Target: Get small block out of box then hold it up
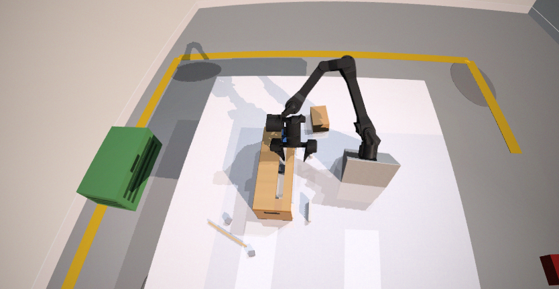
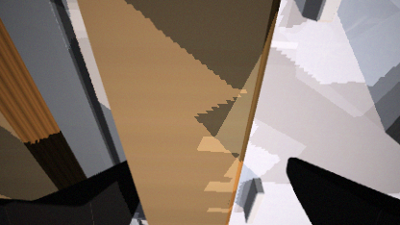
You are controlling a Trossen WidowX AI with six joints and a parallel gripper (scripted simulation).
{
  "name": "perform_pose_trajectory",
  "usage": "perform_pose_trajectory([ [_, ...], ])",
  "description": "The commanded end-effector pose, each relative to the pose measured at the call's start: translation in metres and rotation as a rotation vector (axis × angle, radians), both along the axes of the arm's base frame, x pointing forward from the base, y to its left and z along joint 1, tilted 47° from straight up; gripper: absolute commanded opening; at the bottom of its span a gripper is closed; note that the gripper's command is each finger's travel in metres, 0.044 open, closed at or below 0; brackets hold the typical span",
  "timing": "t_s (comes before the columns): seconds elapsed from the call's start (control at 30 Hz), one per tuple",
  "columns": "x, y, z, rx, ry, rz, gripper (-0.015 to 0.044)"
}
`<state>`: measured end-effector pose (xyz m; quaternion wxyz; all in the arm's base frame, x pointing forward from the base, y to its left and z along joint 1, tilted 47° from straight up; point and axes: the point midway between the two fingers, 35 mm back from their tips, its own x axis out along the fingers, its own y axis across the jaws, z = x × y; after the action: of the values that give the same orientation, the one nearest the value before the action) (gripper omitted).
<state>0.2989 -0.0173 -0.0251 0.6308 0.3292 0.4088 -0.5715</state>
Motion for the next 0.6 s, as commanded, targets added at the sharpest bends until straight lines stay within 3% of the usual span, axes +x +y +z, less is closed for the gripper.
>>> perform_pose_trajectory([
  [0.0,-0.004,-0.005,-0.007,-0.006,0.013,0.006,0.04],
  [0.57,-0.005,0.018,-0.025,0.001,0.002,-0.001,0.04],
])
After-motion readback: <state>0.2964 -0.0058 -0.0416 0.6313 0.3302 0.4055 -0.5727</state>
